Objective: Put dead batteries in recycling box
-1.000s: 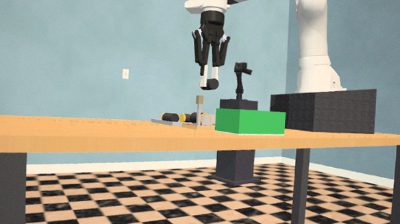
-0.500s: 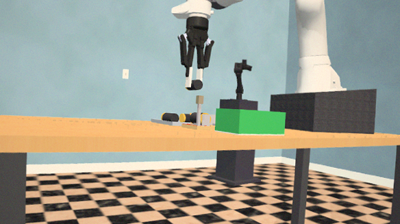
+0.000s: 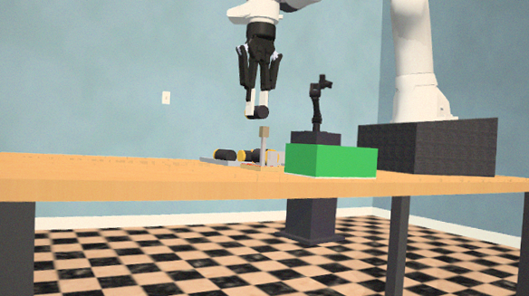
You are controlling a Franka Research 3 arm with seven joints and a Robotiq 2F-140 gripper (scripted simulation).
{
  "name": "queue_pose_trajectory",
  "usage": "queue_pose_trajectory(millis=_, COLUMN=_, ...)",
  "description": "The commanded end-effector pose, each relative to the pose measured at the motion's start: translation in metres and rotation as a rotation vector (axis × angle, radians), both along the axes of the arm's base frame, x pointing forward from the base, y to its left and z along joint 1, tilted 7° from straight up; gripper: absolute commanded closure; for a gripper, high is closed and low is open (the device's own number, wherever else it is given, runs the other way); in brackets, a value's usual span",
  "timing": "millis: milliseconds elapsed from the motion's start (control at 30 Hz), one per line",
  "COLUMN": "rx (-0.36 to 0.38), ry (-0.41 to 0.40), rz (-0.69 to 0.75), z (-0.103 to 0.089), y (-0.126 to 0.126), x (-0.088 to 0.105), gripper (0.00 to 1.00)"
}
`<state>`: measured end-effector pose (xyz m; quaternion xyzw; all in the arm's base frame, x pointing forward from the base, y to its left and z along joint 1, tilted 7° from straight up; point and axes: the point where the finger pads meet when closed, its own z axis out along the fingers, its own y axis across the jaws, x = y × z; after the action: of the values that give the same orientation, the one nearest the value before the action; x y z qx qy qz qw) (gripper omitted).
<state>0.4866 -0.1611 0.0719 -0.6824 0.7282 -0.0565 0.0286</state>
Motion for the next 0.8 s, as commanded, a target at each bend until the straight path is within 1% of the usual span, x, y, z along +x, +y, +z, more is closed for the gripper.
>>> queue_pose_trajectory(millis=0, rx=-0.005, ry=0.002, rz=0.033, z=0.0, y=0.0, x=0.001, gripper=0.84)
queue_pose_trajectory(millis=100, rx=-0.005, ry=0.002, rz=0.033, z=-0.002, y=0.0, x=0.001, gripper=0.84)
queue_pose_trajectory(millis=167, rx=-0.005, ry=0.002, rz=0.033, z=-0.007, y=0.0, x=0.002, gripper=0.84)
queue_pose_trajectory(millis=233, rx=-0.005, ry=0.002, rz=0.033, z=-0.018, y=-0.001, x=0.003, gripper=0.84)
queue_pose_trajectory(millis=433, rx=-0.005, ry=0.002, rz=0.033, z=-0.058, y=-0.002, x=0.008, gripper=0.84)
queue_pose_trajectory(millis=500, rx=-0.005, ry=0.002, rz=0.033, z=-0.066, y=-0.003, x=0.009, gripper=0.84)
queue_pose_trajectory(millis=767, rx=-0.005, ry=0.002, rz=0.033, z=-0.069, y=-0.003, x=0.009, gripper=0.84)
